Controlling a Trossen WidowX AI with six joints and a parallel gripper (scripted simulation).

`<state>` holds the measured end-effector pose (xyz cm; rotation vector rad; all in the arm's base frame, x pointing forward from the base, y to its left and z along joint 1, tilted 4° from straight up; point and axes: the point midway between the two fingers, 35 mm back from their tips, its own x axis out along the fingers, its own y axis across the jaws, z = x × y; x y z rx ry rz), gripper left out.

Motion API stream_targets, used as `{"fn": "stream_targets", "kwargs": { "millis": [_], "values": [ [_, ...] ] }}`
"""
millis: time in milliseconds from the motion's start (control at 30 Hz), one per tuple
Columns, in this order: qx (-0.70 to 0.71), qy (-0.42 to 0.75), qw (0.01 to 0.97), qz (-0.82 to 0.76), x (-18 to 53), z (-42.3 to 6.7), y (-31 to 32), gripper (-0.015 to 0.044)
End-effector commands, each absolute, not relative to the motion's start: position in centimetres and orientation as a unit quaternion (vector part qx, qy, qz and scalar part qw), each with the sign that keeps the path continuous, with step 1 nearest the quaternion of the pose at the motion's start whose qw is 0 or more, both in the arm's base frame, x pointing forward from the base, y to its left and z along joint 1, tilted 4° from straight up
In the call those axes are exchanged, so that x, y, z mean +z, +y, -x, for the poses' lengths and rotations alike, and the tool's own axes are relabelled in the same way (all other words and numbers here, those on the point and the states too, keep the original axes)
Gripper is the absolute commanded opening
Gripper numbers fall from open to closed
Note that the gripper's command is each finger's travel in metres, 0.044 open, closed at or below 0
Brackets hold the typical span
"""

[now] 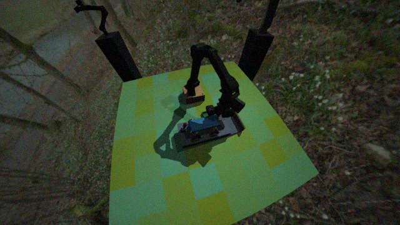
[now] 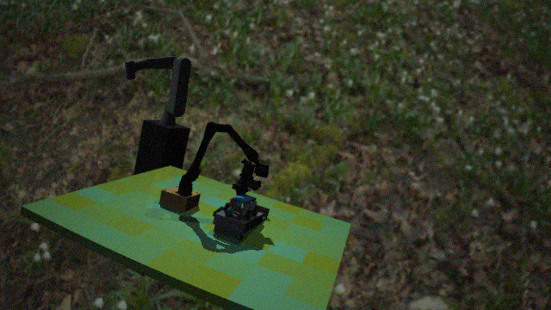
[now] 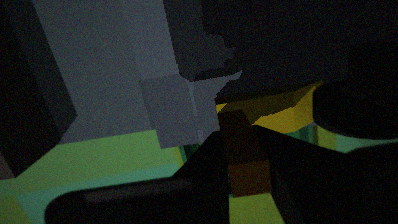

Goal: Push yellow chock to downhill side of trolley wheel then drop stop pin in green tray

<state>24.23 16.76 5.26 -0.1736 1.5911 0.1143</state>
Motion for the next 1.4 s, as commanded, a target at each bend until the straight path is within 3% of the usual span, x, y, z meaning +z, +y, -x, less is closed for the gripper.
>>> {"fn": "stream_targets", "kwargs": {
  "millis": [0,167,400,1267,1367],
  "values": [
    [0.05,0.713,0.695,0.078,5.3,-24.2,16.8,0.0],
    [0.05,0.713,0.695,0.078,5.3,-24.2,16.8,0.0],
    [0.05,0.713,0.695,0.078,5.3,-24.2,16.8,0.0184],
    [0.048,0.711,0.697,0.08,11.3,-24.3,17.1,0.019],
    [0.049,0.714,0.694,0.081,10.5,-24.2,17.2,0.0269]
  ]
}}
